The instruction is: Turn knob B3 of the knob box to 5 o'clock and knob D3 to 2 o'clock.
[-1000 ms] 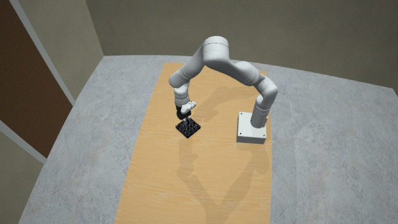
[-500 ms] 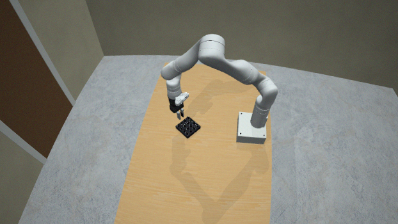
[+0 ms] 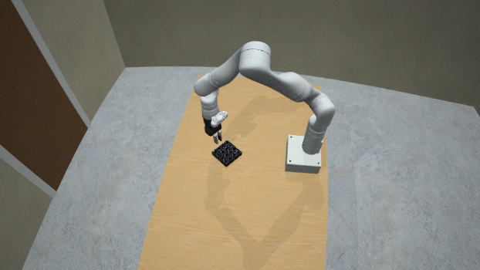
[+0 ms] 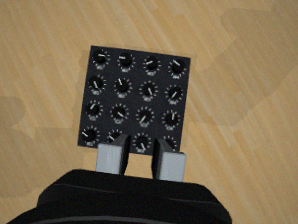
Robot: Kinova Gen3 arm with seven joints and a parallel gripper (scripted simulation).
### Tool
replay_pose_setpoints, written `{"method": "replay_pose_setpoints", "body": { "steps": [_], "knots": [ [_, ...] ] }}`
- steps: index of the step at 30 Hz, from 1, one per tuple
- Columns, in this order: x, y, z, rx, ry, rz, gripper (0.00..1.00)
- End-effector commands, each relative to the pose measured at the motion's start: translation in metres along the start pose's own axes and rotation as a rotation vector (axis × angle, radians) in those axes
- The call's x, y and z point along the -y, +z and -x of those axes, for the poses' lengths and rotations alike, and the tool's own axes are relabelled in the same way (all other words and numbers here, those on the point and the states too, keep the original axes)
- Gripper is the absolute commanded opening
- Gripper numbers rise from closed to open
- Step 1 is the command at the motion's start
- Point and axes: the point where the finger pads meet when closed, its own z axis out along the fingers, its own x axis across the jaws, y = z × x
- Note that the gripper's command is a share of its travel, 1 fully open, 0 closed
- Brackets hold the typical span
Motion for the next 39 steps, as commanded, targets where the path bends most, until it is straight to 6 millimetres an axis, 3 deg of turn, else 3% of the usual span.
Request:
{"method": "replay_pose_setpoints", "body": {
  "steps": [1, 28, 39],
  "knots": [
    [0.000, -0.001, 0.000, -0.001, 0.000, 0.001, 0.46],
    [0.000, 0.002, 0.000, -0.001, 0.000, 0.001, 0.46],
    [-0.001, 0.012, 0.000, -0.001, 0.000, 0.001, 0.46]
  ]
}}
